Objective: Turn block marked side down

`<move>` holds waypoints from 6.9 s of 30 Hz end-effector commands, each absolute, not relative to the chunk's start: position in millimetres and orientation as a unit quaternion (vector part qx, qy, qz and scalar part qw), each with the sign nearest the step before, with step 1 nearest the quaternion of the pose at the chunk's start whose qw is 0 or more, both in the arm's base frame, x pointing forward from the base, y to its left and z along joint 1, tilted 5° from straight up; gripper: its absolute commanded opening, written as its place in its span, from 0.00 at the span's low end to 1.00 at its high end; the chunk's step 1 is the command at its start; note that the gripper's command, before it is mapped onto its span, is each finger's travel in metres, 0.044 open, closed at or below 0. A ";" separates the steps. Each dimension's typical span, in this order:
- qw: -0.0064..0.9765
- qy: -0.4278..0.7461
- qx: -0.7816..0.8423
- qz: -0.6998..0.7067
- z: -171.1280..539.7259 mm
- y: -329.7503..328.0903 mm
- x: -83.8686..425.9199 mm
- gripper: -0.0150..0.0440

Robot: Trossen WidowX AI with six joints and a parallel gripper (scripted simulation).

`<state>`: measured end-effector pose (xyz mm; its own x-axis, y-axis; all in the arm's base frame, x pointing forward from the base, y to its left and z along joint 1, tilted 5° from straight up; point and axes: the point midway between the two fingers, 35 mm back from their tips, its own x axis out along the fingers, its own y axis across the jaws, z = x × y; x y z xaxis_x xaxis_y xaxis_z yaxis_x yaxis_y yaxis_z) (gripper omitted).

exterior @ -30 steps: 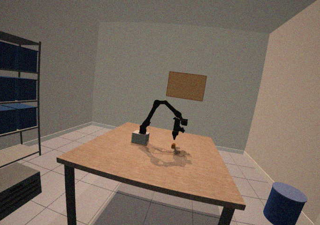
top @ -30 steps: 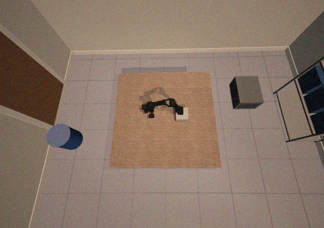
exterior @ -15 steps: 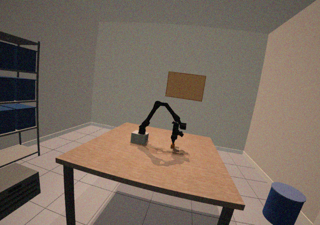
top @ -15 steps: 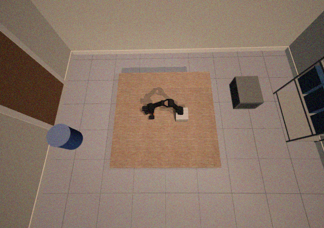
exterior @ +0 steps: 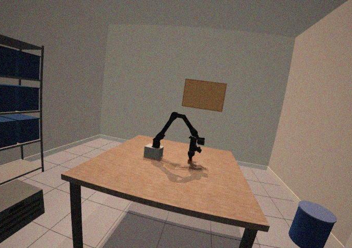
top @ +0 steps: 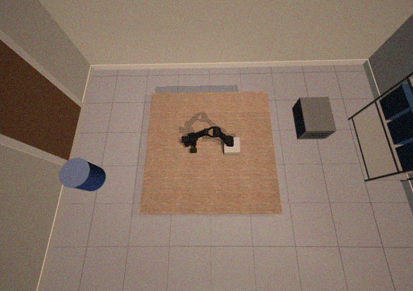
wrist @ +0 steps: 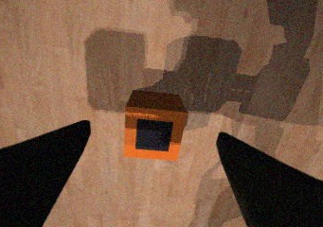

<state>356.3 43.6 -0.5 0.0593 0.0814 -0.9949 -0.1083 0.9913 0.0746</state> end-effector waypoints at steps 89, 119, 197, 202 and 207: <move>0.889 0.453 0.010 0.063 -7.4 43.6 354.2 0.25; 0.961 0.268 0.023 0.060 -32.5 45.4 351.5 0.25; 0.959 0.278 0.021 0.059 -26.1 44.7 355.9 1.00; 0.933 0.354 0.015 0.061 -11.5 43.2 360.1 1.00; 0.902 0.427 0.011 0.063 18.1 40.1 346.5 1.00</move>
